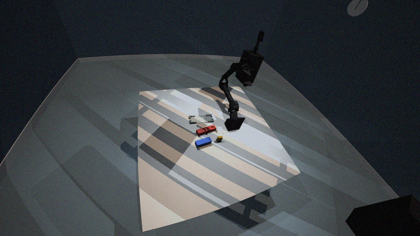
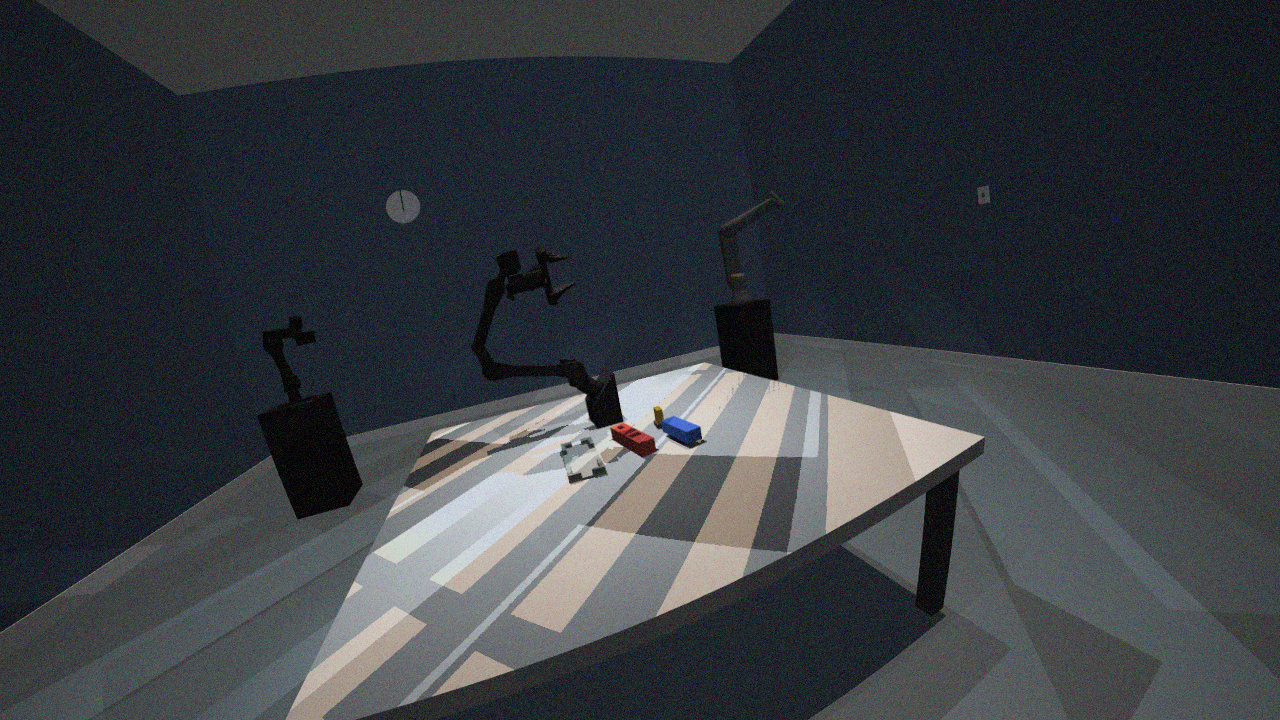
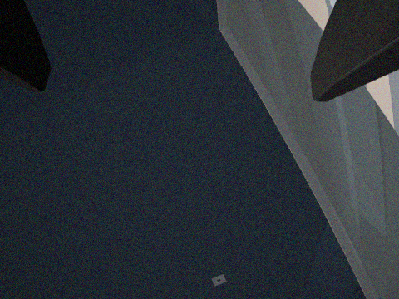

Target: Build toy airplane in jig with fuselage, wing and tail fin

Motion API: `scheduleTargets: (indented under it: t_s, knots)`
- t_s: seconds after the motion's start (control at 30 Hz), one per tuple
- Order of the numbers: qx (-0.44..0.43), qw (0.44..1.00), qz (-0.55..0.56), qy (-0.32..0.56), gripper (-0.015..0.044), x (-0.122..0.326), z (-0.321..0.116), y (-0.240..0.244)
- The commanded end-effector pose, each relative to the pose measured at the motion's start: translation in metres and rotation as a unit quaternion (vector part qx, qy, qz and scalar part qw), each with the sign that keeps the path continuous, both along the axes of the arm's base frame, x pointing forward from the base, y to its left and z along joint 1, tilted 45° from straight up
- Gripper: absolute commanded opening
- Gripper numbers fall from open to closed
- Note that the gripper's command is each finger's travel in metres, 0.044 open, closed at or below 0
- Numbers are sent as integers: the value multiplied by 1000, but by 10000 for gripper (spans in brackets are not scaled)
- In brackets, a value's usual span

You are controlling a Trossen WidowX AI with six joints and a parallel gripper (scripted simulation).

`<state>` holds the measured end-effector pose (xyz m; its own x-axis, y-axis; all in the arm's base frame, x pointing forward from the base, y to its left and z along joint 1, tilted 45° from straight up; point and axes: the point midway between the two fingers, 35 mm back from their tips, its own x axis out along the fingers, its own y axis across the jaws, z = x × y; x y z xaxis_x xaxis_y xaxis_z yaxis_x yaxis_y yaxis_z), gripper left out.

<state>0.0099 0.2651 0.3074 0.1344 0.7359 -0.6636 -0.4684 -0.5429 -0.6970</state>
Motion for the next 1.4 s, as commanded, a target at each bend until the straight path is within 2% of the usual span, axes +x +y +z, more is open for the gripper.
scheduleTargets:
  t_s: [0.0,0.17,0.37,0.63,0.87,0.93,1.23,1.37]
  knots:
    - [-58,987,-148,38,440,45,-38,11]
    - [-117,918,-369,88,440,116,-93,4]
    - [-155,774,-602,121,440,189,-152,-38]
    - [-174,508,-836,113,440,251,-225,-132]
    - [-176,255,-949,59,440,260,-279,-230]
    - [-176,232,-955,52,440,258,-283,-239]
    - [-176,231,-955,52,440,258,-285,-241]
    - [-176,231,-956,51,440,257,-319,-275]
